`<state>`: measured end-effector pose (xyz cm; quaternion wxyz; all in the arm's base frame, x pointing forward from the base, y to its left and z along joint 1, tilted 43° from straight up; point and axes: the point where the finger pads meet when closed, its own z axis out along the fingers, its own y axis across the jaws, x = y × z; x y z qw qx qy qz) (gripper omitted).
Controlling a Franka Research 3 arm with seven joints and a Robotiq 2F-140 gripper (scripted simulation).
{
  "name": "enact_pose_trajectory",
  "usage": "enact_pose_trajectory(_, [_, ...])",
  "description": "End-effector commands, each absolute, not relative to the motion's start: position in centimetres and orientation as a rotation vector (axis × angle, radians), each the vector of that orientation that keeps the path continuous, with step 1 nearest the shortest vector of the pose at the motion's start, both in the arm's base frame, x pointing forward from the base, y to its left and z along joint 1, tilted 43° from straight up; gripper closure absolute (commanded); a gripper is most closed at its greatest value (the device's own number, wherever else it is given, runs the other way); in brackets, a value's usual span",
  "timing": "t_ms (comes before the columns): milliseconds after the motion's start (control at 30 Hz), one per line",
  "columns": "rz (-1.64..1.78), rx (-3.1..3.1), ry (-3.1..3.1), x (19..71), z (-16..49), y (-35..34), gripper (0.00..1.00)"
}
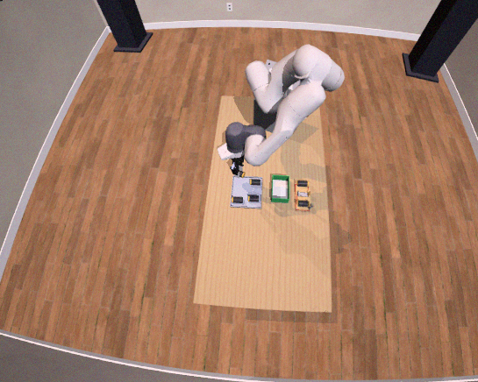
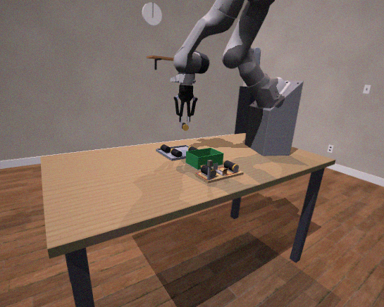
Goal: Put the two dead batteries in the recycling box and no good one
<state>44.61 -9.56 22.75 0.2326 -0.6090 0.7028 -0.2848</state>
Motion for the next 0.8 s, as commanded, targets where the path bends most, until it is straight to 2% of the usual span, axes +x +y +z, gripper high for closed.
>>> enact_pose_trajectory(0, [-0.674,-1.342,2.115,44.53,22.81,-9.75,0.84])
enact_pose_trajectory(400, [-0.336,-0.427,2.376,44.53,22.81,-9.75,0.84])
enact_pose_trajectory(767, [-0.041,0.328,2.365,44.53,22.81,-9.75,0.84])
